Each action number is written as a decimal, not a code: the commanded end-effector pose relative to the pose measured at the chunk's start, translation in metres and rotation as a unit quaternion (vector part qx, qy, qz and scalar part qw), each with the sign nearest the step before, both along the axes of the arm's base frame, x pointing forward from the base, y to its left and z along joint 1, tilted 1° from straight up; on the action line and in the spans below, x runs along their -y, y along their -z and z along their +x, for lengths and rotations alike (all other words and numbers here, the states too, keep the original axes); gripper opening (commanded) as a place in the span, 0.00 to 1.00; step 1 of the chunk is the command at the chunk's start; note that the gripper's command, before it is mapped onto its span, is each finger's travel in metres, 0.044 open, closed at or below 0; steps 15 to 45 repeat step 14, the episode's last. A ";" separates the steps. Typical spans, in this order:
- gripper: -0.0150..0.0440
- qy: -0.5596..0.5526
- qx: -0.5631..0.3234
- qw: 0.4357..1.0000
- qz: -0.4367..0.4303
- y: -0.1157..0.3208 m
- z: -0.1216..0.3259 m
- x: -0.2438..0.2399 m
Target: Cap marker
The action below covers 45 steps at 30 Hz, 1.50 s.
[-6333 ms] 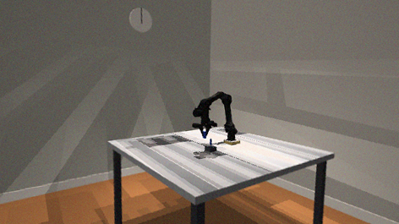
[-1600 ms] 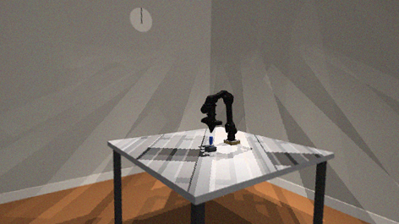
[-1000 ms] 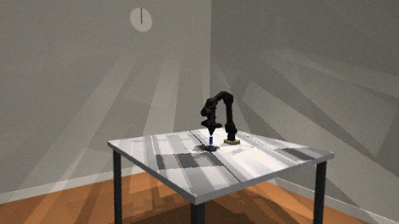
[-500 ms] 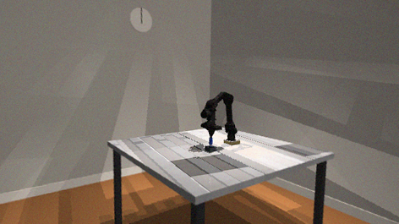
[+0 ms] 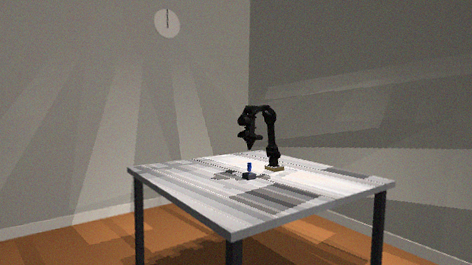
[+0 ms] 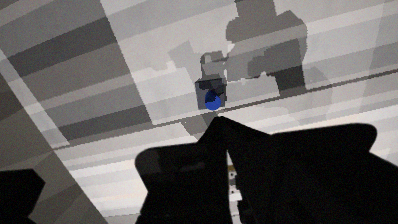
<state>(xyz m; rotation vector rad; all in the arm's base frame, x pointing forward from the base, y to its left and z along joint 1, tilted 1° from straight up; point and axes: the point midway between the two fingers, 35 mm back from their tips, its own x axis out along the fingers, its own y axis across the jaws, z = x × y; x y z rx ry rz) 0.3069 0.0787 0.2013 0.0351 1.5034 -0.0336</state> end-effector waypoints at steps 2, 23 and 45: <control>0.34 0.001 -0.009 1.000 -0.002 -0.006 -0.004 0.001; 0.88 0.001 -0.009 1.000 -0.002 -0.006 -0.004 0.001; 0.88 0.001 -0.009 1.000 -0.002 -0.006 -0.004 0.001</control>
